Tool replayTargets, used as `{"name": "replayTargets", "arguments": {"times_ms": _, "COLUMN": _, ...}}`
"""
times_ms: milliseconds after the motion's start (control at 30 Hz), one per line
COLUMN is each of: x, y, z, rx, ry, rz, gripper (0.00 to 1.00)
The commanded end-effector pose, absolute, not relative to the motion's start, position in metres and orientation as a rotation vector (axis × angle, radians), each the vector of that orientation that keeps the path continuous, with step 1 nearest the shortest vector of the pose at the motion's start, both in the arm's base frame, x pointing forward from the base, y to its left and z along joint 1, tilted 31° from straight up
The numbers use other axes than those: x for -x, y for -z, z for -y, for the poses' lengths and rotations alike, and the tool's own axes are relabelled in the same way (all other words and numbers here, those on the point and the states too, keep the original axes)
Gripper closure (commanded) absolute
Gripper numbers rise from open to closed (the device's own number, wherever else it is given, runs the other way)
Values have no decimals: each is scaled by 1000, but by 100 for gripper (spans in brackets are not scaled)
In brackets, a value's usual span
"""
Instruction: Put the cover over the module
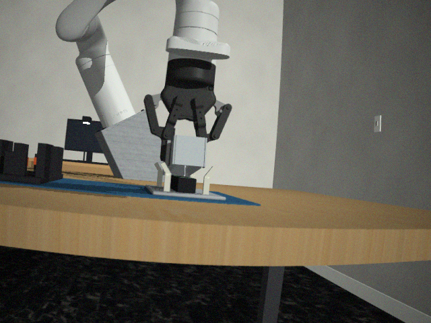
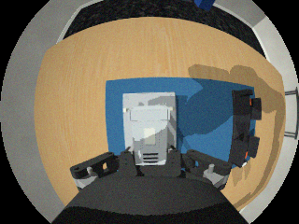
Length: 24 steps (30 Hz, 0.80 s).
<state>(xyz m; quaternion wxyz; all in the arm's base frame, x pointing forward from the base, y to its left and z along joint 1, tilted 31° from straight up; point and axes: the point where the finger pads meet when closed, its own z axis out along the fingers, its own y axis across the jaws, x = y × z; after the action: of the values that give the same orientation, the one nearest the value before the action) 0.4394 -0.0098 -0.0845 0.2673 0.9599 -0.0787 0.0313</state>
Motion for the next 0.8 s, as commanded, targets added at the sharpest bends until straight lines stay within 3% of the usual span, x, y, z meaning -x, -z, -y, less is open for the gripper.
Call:
{"name": "replayTargets", "arguments": {"times_ms": 0, "x": -440, "y": 84, "z": 9, "rx": -2592, "ry": -87, "rz": 211, "gripper": 100}}
{"name": "replayTargets", "arguments": {"times_ms": 767, "x": -440, "y": 92, "z": 14, "rx": -2592, "ry": -87, "rz": 211, "gripper": 100}}
